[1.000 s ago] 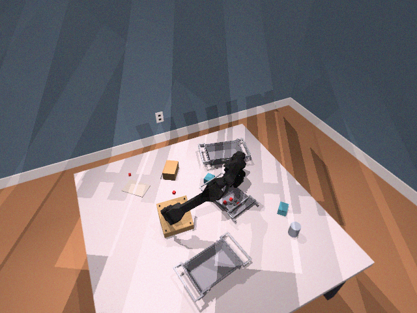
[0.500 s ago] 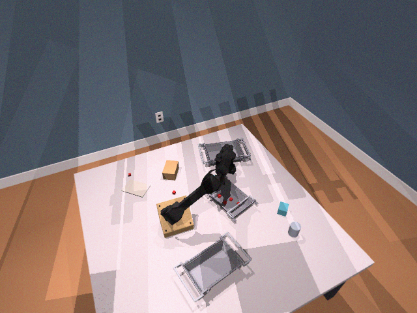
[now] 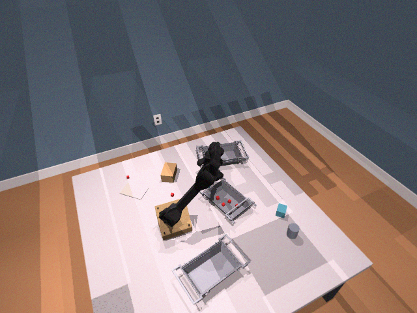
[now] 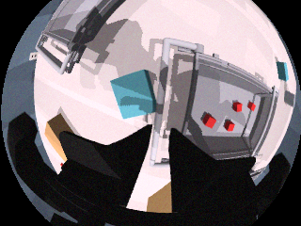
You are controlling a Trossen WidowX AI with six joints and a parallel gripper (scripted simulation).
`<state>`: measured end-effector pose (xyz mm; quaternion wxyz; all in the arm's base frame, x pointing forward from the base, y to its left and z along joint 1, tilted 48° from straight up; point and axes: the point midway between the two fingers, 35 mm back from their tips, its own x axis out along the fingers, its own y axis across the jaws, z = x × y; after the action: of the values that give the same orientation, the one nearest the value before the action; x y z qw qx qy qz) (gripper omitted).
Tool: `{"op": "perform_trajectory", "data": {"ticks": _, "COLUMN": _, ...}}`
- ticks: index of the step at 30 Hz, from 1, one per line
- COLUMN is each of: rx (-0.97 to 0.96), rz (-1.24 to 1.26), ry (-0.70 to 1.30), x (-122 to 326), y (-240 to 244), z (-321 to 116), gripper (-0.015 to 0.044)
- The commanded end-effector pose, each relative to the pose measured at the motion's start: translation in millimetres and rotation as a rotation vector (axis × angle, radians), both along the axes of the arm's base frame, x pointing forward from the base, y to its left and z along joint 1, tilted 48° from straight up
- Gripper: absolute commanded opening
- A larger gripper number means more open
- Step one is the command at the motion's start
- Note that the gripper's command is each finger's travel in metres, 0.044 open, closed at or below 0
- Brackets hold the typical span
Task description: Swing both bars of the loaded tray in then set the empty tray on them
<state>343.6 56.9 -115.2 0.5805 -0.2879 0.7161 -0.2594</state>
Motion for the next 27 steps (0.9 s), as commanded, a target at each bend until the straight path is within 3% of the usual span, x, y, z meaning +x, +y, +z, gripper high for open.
{"op": "perform_trajectory", "data": {"ticks": 1, "rx": 0.016, "rz": 0.037, "ry": 0.035, "x": 0, "y": 3, "z": -2, "gripper": 0.0086}}
{"op": "perform_trajectory", "data": {"ticks": 19, "rx": 0.013, "rz": 0.037, "ry": 0.035, "x": -9, "y": -40, "z": -42, "gripper": 0.0086}}
{"op": "perform_trajectory", "data": {"ticks": 27, "rx": 0.013, "rz": 0.037, "ry": 0.035, "x": -9, "y": -40, "z": -41, "gripper": 0.0086}}
